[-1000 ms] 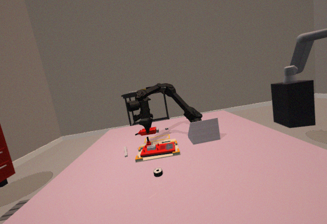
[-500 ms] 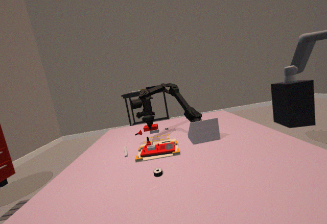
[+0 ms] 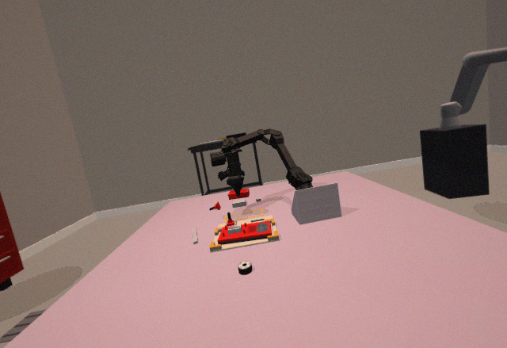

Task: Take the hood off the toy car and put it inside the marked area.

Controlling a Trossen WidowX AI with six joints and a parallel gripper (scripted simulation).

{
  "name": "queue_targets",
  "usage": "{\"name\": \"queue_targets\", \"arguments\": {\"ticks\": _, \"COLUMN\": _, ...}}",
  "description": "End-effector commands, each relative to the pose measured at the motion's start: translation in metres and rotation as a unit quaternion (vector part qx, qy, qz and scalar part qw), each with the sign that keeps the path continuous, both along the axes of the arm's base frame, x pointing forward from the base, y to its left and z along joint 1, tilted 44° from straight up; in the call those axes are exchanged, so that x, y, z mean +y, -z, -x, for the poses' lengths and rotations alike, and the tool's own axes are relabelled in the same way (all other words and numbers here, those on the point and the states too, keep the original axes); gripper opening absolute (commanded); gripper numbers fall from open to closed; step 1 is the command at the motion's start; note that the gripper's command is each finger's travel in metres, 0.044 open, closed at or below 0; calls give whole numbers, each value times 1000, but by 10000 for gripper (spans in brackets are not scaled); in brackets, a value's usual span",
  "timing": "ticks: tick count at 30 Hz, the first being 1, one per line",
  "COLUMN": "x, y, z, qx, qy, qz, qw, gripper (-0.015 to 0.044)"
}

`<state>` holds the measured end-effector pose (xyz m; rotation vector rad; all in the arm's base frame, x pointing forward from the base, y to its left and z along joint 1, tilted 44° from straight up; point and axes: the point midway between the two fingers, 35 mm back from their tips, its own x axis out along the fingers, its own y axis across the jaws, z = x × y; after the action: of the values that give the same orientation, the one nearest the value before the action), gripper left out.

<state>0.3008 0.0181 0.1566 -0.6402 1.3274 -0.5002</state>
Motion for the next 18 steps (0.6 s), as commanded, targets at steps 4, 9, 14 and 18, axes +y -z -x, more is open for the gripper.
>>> {"name": "queue_targets", "arguments": {"ticks": 4, "x": -5, "y": -2, "z": 3, "qx": 4, "qy": -2, "qz": 4, "qw": 1000, "gripper": 0}}
{"name": "queue_targets", "arguments": {"ticks": 9, "x": -7, "y": 1, "z": 2, "qx": 4, "qy": -2, "qz": 4, "qw": 1000, "gripper": 0}}
{"name": "queue_targets", "arguments": {"ticks": 14, "x": -10, "y": 4, "z": 1, "qx": 4, "qy": -2, "qz": 4, "qw": 1000, "gripper": 0}}
{"name": "queue_targets", "arguments": {"ticks": 18, "x": -11, "y": 6, "z": 0, "qx": 4, "qy": -2, "qz": 3, "qw": 1000, "gripper": 0}}
